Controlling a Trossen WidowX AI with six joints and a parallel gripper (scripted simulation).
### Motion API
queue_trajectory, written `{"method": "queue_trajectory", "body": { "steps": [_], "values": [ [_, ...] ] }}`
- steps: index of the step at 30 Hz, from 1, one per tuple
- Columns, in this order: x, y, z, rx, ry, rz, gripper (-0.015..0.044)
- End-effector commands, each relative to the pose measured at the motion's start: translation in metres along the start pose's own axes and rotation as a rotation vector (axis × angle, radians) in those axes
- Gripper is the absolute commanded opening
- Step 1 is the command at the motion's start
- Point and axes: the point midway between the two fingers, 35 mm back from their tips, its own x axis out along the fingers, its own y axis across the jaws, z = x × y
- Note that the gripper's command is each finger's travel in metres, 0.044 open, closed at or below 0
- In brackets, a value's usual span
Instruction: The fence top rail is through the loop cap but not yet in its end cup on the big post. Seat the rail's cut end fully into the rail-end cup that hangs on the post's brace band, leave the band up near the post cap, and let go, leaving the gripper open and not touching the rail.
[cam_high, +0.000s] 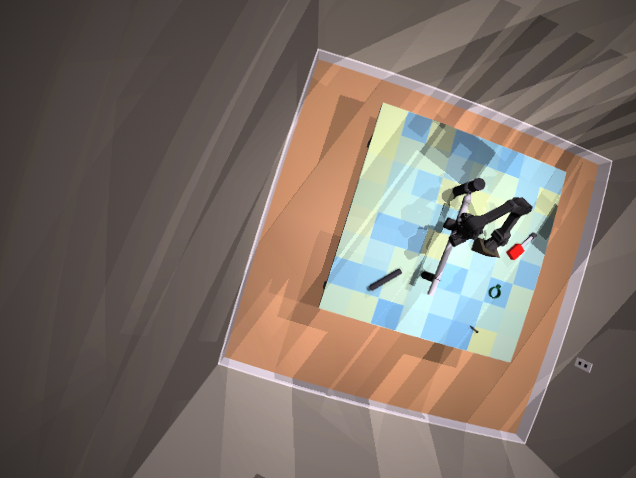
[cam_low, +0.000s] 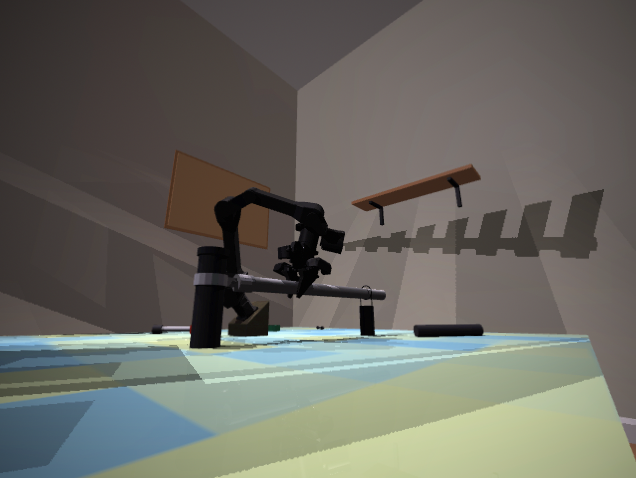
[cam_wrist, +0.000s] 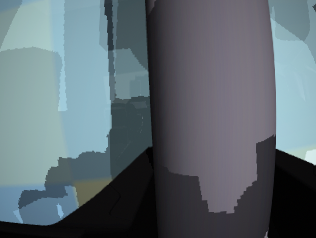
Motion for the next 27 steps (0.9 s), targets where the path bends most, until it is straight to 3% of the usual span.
{"method": "queue_trajectory", "body": {
  "steps": [1,27],
  "values": [
    [-0.001,0.002,0.002,-0.004,-0.005,0.007,0.0000],
    [0.001,0.000,0.011,0.000,0.000,0.000,0.0000]
  ]
}}
